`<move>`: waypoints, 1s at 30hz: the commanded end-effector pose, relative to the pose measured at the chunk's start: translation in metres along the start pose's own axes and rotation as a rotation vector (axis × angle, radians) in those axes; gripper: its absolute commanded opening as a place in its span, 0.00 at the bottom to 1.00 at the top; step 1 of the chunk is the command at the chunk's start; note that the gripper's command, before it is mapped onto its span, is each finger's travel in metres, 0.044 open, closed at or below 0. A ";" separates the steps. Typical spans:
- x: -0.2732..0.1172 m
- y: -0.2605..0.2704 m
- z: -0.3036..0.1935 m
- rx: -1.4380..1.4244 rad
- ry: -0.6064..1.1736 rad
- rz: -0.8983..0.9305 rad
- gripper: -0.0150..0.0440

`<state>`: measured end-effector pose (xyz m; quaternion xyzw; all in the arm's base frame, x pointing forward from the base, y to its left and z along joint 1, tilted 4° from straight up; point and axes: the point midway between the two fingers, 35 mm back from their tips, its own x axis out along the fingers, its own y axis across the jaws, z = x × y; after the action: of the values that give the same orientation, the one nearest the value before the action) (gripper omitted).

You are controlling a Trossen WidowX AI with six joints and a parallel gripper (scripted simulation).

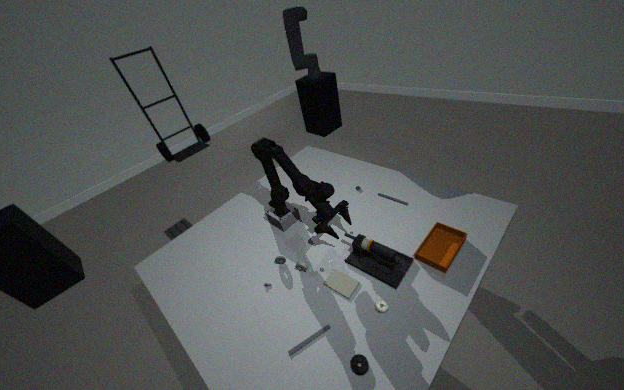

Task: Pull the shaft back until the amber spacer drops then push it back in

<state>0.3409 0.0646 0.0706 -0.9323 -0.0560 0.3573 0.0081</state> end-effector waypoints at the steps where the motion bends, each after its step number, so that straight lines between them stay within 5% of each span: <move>1: 0.000 -0.001 -0.001 -0.003 0.002 -0.005 1.00; 30: 0.030 -0.001 -0.002 -0.003 0.004 -0.005 1.00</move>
<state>0.3606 0.0682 0.0534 -0.9322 -0.0560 0.3575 0.0080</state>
